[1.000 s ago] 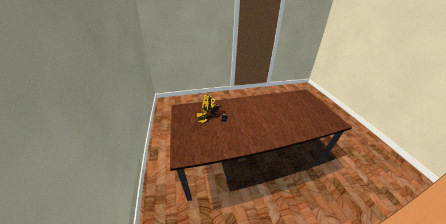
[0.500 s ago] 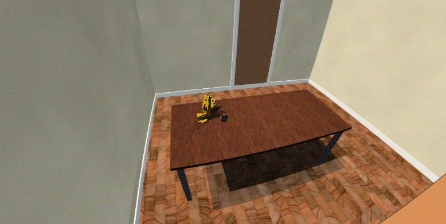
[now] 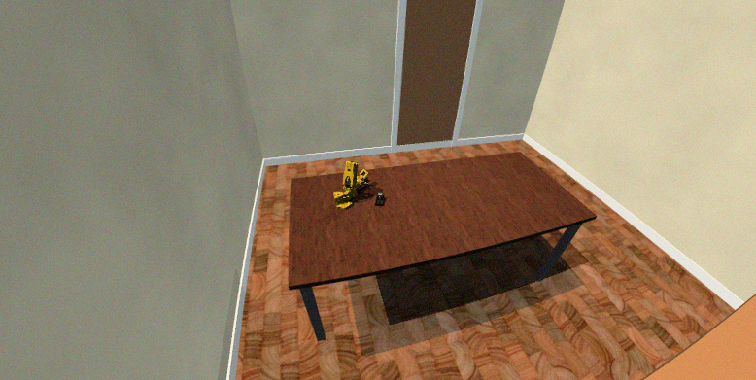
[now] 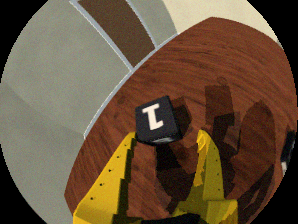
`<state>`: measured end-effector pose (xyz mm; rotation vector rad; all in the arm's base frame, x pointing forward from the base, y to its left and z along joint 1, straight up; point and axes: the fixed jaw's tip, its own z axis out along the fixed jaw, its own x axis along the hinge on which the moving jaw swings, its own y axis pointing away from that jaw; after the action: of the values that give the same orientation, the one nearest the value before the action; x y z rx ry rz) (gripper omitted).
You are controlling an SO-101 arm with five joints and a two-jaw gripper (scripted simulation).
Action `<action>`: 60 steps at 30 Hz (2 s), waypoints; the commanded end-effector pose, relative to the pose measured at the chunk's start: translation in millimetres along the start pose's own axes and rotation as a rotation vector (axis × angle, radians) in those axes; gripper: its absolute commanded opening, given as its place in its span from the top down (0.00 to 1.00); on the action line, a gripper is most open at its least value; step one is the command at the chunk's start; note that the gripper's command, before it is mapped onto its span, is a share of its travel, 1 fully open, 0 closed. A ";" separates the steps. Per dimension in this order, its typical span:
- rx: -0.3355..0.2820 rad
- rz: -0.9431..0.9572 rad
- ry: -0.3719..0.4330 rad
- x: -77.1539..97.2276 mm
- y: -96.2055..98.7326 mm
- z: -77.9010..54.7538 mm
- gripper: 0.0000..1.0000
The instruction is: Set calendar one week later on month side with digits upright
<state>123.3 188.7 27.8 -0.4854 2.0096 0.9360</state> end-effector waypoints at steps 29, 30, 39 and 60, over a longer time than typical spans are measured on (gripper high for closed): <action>-0.043 0.384 -0.025 -8.9 6.8 -20.3 0.64; -0.043 0.384 -0.025 -8.9 6.8 -20.3 0.64; -0.049 0.384 -0.031 -11.9 8.5 -20.3 0.64; -0.240 0.440 -0.220 -84.9 47.3 -39.2 0.65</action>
<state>124.5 189.5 58.1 -0.2351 1.9568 1.1678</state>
